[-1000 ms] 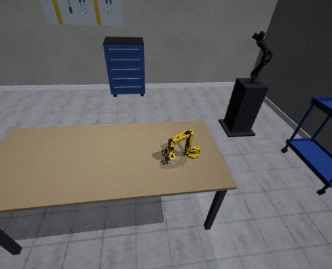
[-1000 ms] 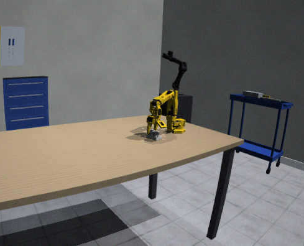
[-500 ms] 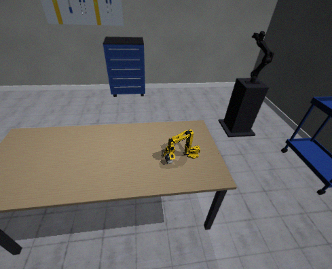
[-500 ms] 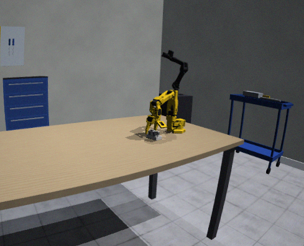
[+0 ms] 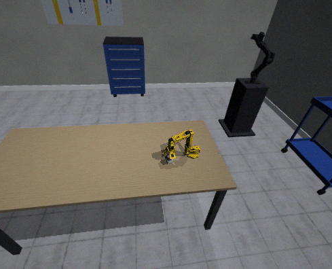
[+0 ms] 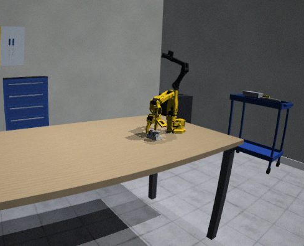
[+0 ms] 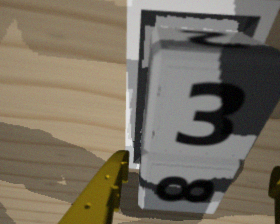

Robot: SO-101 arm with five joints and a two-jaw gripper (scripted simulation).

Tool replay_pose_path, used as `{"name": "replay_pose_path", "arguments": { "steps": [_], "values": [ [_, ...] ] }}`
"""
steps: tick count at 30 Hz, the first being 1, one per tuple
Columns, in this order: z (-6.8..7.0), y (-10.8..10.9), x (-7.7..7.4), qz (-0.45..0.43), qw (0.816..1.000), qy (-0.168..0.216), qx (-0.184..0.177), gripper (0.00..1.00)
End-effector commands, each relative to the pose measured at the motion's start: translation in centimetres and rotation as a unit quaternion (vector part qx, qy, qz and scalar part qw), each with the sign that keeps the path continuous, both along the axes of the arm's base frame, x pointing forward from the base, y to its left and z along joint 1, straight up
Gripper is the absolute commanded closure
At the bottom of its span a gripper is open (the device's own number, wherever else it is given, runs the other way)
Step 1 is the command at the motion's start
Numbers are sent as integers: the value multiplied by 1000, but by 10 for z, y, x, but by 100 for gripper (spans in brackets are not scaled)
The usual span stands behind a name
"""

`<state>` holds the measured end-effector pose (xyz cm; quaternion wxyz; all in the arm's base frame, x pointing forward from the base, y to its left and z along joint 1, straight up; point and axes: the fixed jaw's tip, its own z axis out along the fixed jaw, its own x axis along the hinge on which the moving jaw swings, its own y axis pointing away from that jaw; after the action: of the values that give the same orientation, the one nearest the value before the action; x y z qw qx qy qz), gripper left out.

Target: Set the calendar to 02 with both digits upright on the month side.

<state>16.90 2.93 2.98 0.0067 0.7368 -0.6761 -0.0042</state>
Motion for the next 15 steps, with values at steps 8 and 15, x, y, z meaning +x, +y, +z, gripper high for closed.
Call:
{"name": "replay_pose_path", "arguments": {
  "steps": [8, 15],
  "values": [
    [40, 4, 7, 12, 999, -29, 6, 64],
    [55, 3, 4, 12, 999, -29, 6, 64]
  ]
}}
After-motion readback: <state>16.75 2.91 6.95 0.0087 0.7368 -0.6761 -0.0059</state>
